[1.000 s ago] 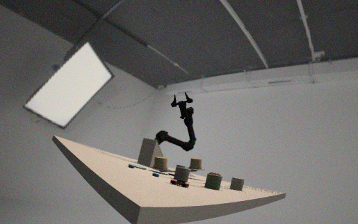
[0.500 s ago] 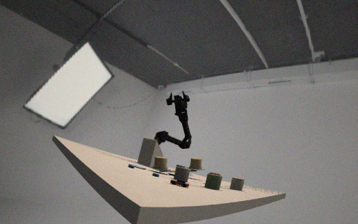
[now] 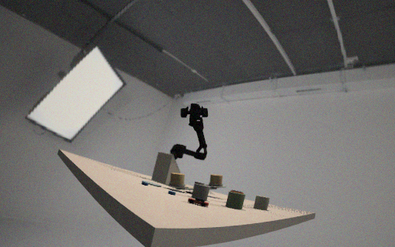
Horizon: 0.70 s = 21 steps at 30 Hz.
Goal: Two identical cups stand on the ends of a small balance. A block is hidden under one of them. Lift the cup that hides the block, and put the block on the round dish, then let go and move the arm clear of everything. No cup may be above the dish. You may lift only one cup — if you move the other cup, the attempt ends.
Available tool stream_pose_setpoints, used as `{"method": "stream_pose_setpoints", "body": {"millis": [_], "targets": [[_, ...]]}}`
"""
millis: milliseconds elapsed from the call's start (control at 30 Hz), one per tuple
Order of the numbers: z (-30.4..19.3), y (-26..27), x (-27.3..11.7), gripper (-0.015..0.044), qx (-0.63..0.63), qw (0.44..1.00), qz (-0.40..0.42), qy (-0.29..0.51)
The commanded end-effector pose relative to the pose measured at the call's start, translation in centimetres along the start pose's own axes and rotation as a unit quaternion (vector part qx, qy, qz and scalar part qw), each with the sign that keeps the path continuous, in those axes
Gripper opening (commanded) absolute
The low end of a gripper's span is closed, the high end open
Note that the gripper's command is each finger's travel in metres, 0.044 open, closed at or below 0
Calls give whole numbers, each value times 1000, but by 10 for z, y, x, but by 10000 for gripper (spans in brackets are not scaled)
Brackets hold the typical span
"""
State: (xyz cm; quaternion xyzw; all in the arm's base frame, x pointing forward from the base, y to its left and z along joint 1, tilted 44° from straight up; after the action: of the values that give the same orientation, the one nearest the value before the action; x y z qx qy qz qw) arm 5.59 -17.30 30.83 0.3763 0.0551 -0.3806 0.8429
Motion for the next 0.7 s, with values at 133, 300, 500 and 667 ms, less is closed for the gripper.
{"method": "stream_pose_setpoints", "body": {"millis": [133, 300, 500, 667], "targets": [[-41, -5, 36, 440, -48, 990, 52, 123], [-68, -6, 53, 440, -81, 974, 87, 193], [-104, -6, 66, 440, -119, 945, 133, 273], [-135, -5, 73, 440, -150, 914, 173, 335]]}}
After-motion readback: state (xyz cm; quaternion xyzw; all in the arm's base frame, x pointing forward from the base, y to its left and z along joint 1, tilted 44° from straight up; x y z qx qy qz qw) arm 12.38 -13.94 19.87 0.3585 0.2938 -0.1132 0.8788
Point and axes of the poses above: the point midway between the two fingers, 35 mm back from their tips, its own x axis out along the fingers, its own y axis across the jaws, z = x × y, the point moved 10 cm from there along -x, back along the fingers, and after that the axes turned 6 degrees about -x, right-handed, at the moved point
